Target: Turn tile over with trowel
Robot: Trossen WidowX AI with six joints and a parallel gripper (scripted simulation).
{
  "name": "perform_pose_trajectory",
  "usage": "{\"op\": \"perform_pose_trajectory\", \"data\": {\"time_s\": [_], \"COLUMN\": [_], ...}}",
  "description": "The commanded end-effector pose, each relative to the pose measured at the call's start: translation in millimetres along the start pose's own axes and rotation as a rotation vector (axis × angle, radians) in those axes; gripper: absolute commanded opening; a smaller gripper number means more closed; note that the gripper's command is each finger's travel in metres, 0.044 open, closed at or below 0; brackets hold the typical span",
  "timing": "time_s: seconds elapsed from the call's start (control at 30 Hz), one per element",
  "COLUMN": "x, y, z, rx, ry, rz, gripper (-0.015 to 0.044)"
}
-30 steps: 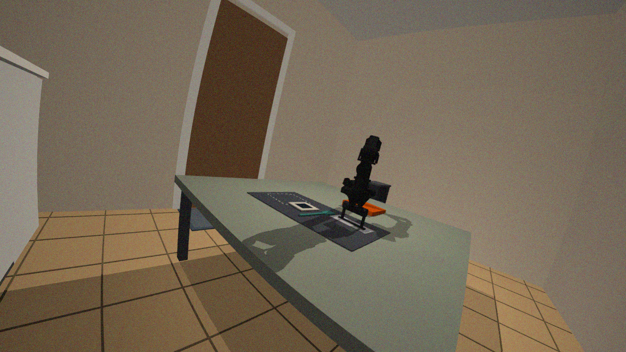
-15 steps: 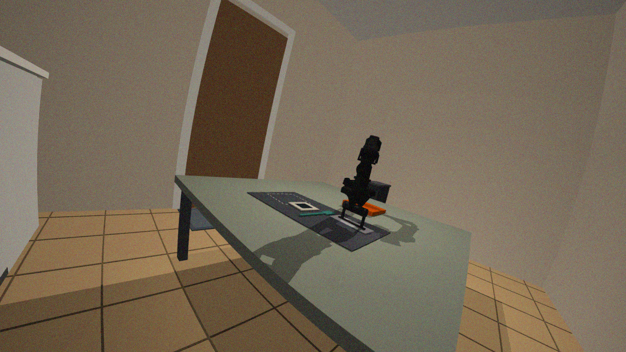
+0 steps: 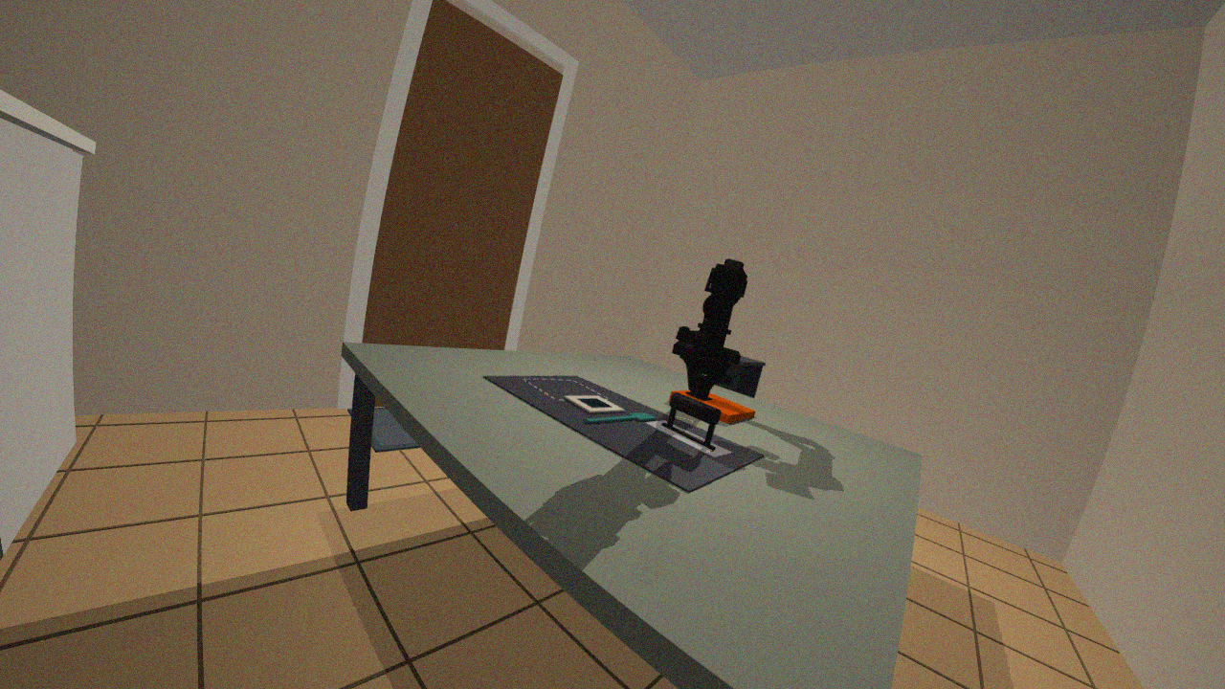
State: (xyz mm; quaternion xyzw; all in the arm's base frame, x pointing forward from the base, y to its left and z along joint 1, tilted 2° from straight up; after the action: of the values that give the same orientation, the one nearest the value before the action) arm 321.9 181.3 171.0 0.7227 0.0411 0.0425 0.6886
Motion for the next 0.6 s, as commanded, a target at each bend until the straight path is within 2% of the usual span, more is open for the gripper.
{"op": "perform_pose_trajectory", "data": {"time_s": [0.0,0.57], "x": [1,-5], "y": [6,-6], "z": [0,-6], "rx": [0.003,-0.075], "ry": [0.007,0.552], "rz": [0.011,0.135], "gripper": [0.0300,0.0300]}}
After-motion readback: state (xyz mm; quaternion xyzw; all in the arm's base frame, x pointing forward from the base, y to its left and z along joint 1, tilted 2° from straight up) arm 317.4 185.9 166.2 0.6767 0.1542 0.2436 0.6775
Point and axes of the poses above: the point midway between the two fingers, 35 mm back from their tips, its own y axis back along the fingers, its own x axis across the jaws, z = x × y, the point moved 4 cm from there along y, back along the fingers, and after that the axes turned 10 degrees about y, right-handed, at the moved point
